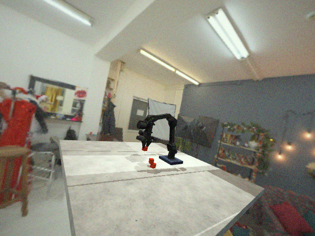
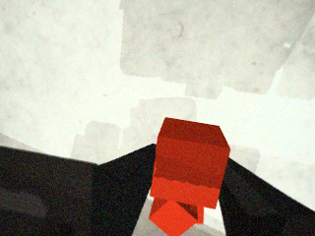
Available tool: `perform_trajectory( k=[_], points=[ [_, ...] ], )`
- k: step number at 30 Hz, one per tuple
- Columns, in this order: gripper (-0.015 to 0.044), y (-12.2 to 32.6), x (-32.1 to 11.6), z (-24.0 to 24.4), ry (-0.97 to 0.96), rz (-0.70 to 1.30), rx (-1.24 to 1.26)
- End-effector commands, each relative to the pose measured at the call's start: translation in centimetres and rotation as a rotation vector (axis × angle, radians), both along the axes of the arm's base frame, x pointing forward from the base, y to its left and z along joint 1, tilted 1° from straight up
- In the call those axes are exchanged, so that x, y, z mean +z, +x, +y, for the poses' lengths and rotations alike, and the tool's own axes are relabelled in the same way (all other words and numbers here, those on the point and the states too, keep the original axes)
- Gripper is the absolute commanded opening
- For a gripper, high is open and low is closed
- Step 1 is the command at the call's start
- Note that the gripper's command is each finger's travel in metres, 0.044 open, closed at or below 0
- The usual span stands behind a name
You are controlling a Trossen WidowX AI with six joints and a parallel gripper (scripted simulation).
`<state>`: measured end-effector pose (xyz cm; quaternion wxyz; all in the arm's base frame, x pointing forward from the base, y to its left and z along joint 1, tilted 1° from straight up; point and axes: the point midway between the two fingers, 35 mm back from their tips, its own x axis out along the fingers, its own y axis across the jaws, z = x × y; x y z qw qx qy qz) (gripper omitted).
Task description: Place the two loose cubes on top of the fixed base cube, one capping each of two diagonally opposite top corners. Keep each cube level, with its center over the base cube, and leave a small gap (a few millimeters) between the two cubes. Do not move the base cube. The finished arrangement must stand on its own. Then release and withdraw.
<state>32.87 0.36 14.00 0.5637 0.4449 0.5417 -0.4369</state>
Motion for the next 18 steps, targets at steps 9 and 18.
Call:
perform_trajectory(
  k=[9,18],
  points=[
    [0.0105,-0.9,0.3,2.3,0.0,-0.004,0.178],
    [0.0105,-2.1,0.0,4.9,-0.005,-0.002,0.398]
  ],
)
